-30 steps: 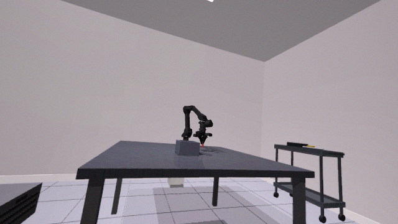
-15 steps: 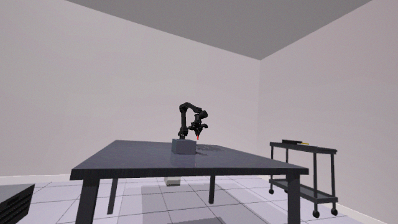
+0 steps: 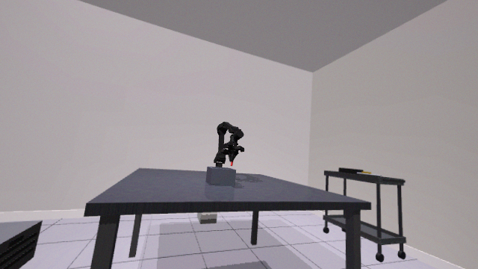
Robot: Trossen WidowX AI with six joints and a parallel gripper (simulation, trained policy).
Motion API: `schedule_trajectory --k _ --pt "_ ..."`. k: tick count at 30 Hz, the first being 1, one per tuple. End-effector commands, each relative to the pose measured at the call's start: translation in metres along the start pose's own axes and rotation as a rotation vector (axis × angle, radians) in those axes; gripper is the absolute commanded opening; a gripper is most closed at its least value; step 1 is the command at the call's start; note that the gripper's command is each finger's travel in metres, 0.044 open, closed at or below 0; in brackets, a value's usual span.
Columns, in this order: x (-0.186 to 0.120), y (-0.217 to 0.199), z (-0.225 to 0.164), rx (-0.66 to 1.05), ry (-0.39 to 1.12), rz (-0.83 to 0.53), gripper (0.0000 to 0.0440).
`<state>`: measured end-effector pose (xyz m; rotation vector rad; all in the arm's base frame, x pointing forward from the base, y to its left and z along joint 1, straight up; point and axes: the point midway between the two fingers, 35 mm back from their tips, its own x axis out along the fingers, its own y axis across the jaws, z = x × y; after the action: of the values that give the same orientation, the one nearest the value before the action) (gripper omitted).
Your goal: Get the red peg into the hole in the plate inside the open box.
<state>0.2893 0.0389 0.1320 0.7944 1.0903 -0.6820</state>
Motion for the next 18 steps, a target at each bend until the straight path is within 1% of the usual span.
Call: schedule_trajectory --k 1,11,18 --pt "0.002 0.001 0.013 0.015 -0.018 -0.001 0.0000" --pt "0.018 -0.001 0.052 0.078 -0.046 -0.016 0.0000" --pt "0.033 -0.004 0.071 0.111 -0.042 -0.029 0.0004"
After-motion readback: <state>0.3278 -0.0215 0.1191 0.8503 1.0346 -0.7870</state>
